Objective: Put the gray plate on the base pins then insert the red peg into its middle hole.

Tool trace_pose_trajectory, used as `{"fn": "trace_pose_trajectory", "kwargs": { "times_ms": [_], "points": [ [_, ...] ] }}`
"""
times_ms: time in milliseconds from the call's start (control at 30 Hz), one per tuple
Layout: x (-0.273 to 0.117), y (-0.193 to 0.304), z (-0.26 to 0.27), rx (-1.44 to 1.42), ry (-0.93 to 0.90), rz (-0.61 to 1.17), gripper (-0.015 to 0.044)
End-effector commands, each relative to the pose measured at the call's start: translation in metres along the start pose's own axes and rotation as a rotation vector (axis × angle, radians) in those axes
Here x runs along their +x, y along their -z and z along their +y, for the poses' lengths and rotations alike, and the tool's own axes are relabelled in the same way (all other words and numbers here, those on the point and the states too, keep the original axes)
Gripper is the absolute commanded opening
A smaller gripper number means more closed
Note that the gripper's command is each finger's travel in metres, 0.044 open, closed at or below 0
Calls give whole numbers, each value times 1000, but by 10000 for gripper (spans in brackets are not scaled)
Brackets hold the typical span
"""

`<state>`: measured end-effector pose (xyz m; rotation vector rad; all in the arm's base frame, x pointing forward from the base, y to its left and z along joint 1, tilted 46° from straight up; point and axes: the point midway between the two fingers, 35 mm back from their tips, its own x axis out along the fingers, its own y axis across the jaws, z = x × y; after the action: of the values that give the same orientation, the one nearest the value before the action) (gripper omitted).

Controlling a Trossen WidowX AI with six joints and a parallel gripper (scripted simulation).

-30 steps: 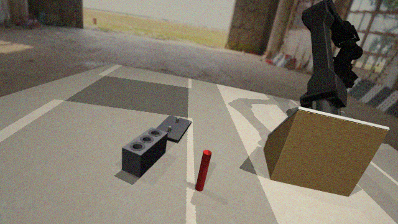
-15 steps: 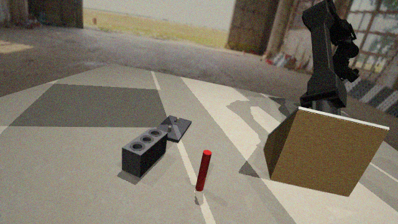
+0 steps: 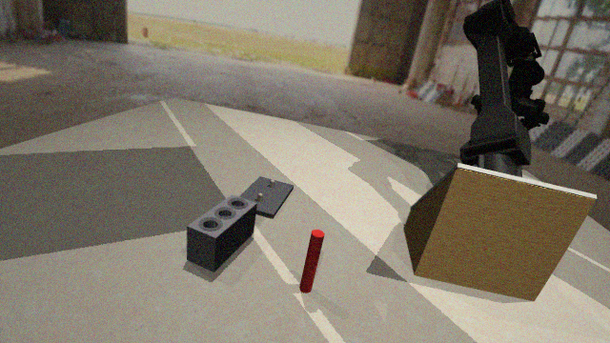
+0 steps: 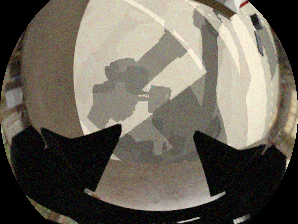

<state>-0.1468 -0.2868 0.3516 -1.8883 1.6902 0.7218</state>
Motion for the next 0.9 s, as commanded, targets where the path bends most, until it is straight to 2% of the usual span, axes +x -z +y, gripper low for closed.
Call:
{"fn": "trace_pose_trajectory", "kwargs": {
  "times_ms": [0, 200, 300, 567, 867],
  "points": [
    [-4, 4, 0, 154, -21, -1, 440],
    [-4, 4, -1, 147, -19, -2, 440],
    [7, 8, -11, 41, 7, -16, 440],
    [62, 28, -93, -628, 175, -29, 440],
    [101, 28, -217, -1421, 365, 84, 440]
  ]
}}
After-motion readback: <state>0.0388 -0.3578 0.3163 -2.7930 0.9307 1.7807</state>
